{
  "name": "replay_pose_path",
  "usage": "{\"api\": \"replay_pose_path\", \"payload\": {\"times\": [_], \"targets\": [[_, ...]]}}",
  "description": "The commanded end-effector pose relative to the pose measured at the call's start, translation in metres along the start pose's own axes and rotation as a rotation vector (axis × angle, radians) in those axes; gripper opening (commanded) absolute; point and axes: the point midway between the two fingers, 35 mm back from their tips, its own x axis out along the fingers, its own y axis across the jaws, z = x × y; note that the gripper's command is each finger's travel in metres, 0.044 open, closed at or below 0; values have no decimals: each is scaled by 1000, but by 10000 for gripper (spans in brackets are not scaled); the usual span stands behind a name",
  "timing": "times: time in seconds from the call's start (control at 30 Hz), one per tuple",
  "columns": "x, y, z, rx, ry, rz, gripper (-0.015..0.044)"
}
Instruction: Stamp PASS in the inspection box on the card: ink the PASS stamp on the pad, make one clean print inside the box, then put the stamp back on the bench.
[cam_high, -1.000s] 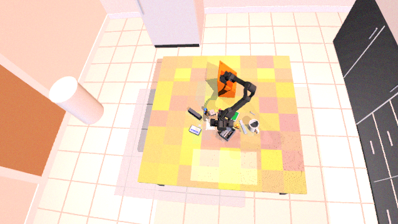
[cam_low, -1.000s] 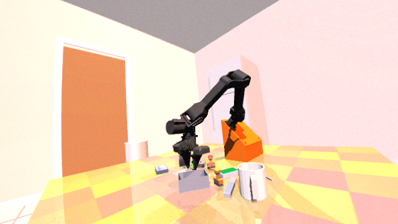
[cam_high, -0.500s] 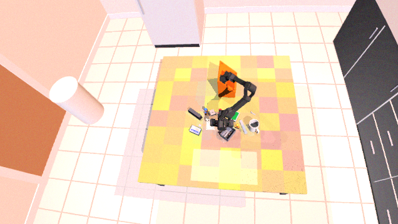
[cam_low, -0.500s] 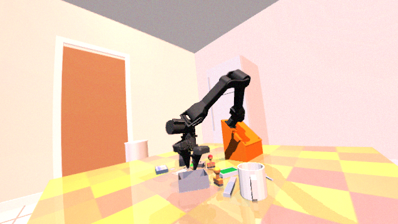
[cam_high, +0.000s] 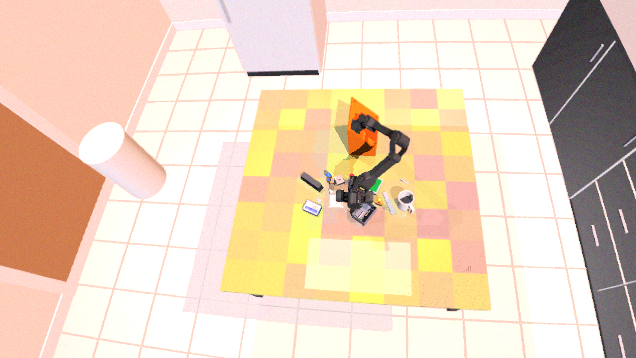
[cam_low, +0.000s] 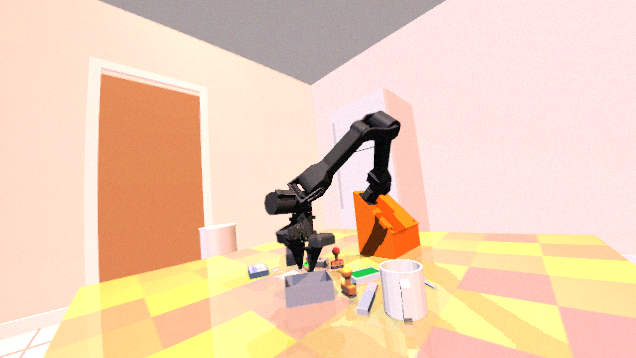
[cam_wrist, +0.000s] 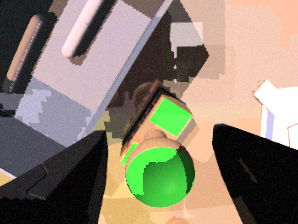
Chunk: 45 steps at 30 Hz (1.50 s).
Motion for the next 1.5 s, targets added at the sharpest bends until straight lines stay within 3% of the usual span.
{"api": "replay_pose_path", "payload": {"times": [0.0, 0.3, 0.33, 0.93, 1.07, 1.47], "targets": [[19, 3, -8, -17, 42, -12, 213], [19, 3, -8, -17, 42, -12, 213], [0, 0, 0, 0, 0, 0, 206], [0, 0, 0, 0, 0, 0, 86], [-1, 0, 0, 0, 0, -2, 0], [-6, 0, 1, -1, 2, -9, 0]]}}
